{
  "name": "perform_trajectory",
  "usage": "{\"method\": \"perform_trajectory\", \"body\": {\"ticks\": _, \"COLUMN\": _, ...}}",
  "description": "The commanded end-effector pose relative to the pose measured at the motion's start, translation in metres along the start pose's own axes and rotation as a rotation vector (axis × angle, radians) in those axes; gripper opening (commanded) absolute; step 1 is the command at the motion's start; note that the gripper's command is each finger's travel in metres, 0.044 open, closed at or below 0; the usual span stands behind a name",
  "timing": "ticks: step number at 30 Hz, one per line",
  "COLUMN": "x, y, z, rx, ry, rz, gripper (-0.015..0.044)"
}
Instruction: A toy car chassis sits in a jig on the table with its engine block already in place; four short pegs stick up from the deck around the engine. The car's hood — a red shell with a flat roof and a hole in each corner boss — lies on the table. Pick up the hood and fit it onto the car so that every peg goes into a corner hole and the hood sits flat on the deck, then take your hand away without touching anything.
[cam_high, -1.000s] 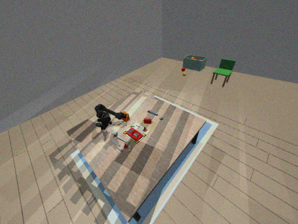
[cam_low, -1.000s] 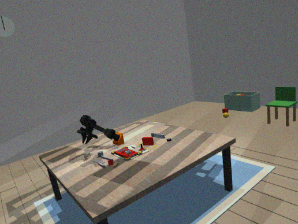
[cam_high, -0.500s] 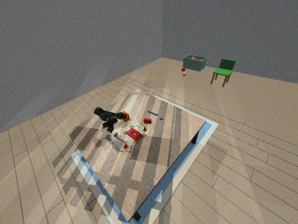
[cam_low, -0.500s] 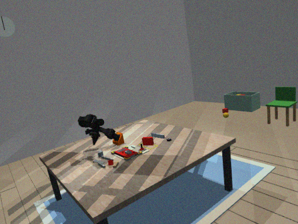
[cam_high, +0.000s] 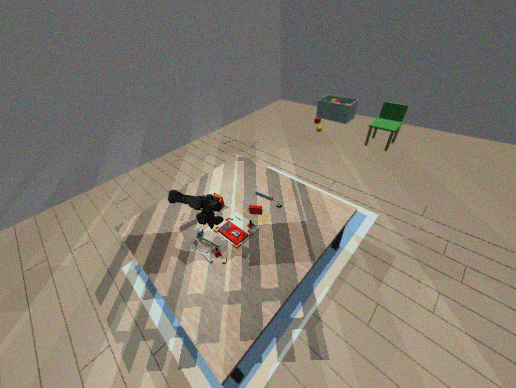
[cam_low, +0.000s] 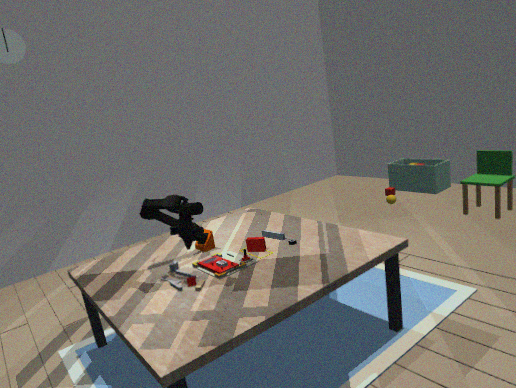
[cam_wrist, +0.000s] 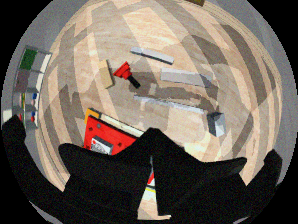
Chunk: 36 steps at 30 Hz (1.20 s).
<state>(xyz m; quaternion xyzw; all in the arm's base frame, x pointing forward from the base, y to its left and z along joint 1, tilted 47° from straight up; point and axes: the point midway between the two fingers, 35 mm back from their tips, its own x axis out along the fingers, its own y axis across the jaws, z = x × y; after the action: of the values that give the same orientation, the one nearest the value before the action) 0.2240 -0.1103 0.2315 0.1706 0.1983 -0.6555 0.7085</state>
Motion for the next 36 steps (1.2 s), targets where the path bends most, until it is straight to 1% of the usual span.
{"method": "perform_trajectory", "body": {"ticks": 1, "x": -0.003, "y": 0.024, "z": -0.024, "rx": -0.167, "ry": 0.05, "rz": 0.017, "gripper": 0.0}}
{"method": "perform_trajectory", "body": {"ticks": 11, "x": -0.012, "y": 0.076, "z": -0.09, "rx": -0.681, "ry": 0.137, "rz": 0.048, "gripper": 0.0}}
{"method": "perform_trajectory", "body": {"ticks": 19, "x": -0.019, "y": 0.106, "z": -0.152, "rx": -1.107, "ry": 0.195, "rz": 0.076, "gripper": 0.0}}
{"method": "perform_trajectory", "body": {"ticks": 26, "x": -0.023, "y": 0.122, "z": -0.213, "rx": -1.476, "ry": 0.242, "rz": 0.104, "gripper": 0.0}}
{"method": "perform_trajectory", "body": {"ticks": 33, "x": -0.024, "y": 0.126, "z": -0.276, "rx": -1.841, "ry": 0.29, "rz": 0.134, "gripper": 0.0}}
{"method": "perform_trajectory", "body": {"ticks": 36, "x": -0.024, "y": 0.125, "z": -0.29, "rx": -1.917, "ry": 0.3, "rz": 0.141, "gripper": 0.0}}
